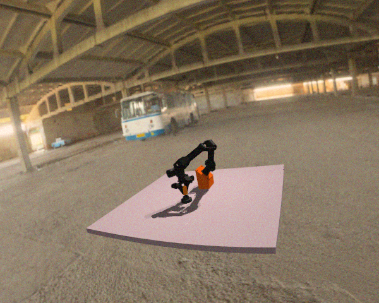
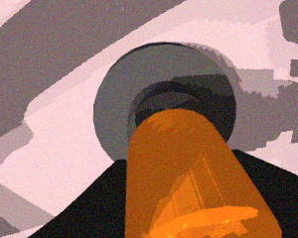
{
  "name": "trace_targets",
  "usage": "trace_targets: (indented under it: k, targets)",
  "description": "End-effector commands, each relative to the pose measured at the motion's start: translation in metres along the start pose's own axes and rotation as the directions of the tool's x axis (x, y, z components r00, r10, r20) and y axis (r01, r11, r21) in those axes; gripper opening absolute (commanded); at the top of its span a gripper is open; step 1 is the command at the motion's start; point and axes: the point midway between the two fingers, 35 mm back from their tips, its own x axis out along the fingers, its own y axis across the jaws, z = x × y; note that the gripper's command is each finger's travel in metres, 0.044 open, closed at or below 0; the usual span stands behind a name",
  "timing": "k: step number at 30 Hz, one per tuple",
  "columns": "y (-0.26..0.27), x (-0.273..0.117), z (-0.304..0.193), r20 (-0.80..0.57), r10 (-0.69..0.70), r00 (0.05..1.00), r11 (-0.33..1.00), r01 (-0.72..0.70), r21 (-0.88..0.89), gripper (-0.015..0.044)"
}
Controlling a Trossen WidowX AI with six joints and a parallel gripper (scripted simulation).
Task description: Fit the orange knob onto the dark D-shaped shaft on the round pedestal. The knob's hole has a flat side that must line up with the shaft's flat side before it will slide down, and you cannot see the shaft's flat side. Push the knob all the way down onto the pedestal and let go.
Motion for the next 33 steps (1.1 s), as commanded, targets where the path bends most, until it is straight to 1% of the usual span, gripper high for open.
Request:
trace_targets:
  k: [1, 16, 18, 23, 33]
  targets:
    - [0.0005, 0.0001, 0.0003, 0.002, -0.001, 1.0, 1.0, 0.001, -0.005, 0.0]
    - [0.0001, -0.0039, 0.0016, 0.002, -0.001, 1.0, 1.0, 0.001, -0.005, 0.0]
    - [0.0, -0.004, 0.0016, 0.002, -0.001, 1.0, 0.999, 0.001, -0.032, 0.0]
    - [-0.0024, -0.0037, 0.0016, 0.002, -0.001, 1.0, 0.979, 0.002, -0.203, 0.0]
    - [-0.002, -0.0019, 0.0008, 0.002, -0.001, 1.0, 0.977, 0.002, -0.213, 0.0]
